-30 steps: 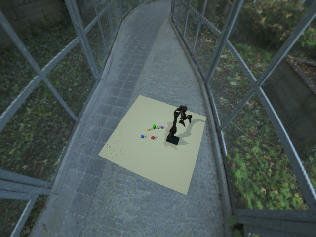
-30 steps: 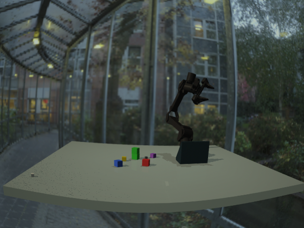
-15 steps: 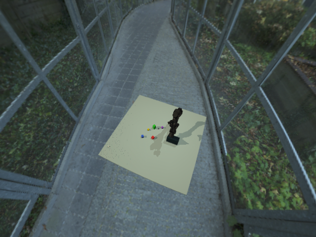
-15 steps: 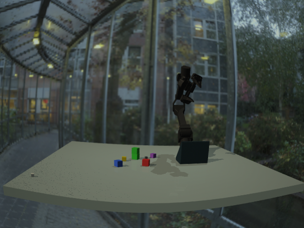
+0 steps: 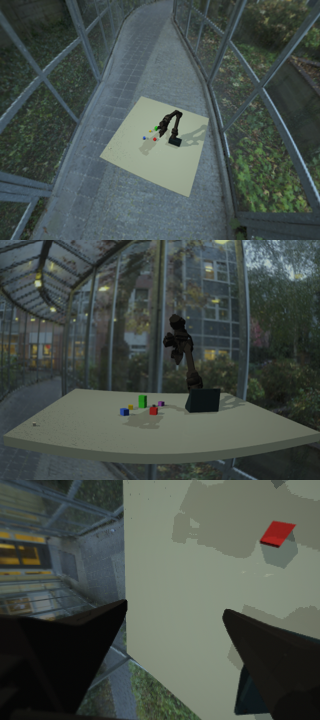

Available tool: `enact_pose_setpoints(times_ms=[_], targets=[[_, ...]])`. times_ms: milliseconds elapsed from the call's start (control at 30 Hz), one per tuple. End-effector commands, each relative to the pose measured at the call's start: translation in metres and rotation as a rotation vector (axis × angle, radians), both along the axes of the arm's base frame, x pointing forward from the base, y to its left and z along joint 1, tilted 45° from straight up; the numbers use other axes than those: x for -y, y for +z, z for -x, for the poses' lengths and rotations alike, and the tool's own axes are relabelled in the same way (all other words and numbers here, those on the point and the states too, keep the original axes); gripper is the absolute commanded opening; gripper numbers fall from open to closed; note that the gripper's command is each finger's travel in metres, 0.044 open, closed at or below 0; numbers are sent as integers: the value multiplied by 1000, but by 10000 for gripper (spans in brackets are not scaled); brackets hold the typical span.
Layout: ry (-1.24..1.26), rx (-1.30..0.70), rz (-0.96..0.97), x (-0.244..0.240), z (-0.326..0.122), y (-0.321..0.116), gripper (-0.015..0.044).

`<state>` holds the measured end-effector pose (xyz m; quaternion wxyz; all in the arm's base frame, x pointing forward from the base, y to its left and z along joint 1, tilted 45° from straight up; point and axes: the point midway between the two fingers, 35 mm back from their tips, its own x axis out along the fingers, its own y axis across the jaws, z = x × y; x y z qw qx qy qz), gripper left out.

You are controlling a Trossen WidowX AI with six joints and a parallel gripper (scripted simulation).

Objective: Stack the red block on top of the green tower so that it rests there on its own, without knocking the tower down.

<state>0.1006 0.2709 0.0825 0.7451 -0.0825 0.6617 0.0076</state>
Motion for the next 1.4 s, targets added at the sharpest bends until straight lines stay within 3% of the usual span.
enact_pose_setpoints(times_ms=[0,567,867,1133,1367], targets=[[-95,54,142,24,-38,-29,440],[-311,124,614,134,-130,-104,440],[-312,124,618,136,-136,-98,440],[-312,125,620,169,-141,-134,440],[-312,125,620,173,-140,-138,440]])
